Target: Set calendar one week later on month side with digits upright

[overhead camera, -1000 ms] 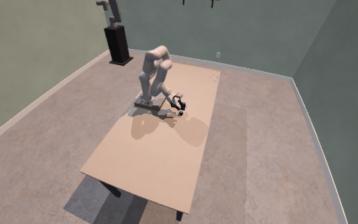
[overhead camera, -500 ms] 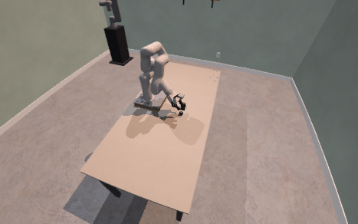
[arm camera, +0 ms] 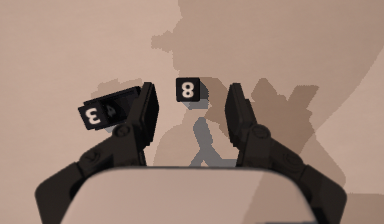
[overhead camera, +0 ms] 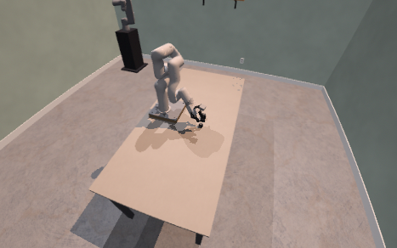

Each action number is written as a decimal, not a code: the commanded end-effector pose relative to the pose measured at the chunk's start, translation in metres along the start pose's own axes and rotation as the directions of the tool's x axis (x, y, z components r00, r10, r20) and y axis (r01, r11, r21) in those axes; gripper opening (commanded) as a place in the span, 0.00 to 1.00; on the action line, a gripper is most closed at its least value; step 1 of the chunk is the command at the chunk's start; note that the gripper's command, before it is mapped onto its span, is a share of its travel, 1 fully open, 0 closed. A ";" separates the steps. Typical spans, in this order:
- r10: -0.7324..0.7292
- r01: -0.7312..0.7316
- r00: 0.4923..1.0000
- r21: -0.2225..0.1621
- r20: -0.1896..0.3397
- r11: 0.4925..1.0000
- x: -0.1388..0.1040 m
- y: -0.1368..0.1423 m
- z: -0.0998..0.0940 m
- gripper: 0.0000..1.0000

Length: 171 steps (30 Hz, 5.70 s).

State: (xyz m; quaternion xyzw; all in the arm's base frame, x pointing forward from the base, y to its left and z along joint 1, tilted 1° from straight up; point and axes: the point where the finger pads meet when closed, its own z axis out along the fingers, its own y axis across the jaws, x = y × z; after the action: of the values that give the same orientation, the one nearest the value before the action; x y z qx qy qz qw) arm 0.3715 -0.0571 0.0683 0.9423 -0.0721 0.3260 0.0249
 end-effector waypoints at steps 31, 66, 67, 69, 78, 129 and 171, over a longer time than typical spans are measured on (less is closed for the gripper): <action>-0.011 0.009 0.945 0.007 0.326 1.000 0.007 -0.004 0.002 0.69; -0.006 0.005 0.794 0.003 0.608 1.000 0.013 -0.002 0.005 1.00; -0.006 0.005 0.794 0.003 0.608 1.000 0.013 -0.002 0.005 1.00; -0.006 0.005 0.794 0.003 0.608 1.000 0.013 -0.002 0.005 1.00; -0.003 0.003 0.794 0.002 0.608 1.000 0.013 -0.002 0.005 1.00; 0.876 -0.695 0.383 -0.533 0.294 0.482 0.013 -0.003 0.004 1.00; 0.899 -0.713 -0.347 -0.547 -0.267 -0.438 0.013 -0.003 0.003 1.00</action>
State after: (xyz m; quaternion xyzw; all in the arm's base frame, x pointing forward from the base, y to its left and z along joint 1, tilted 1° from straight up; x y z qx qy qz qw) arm 0.3828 -0.0557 0.0727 0.5076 -0.8616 0.0025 -0.0031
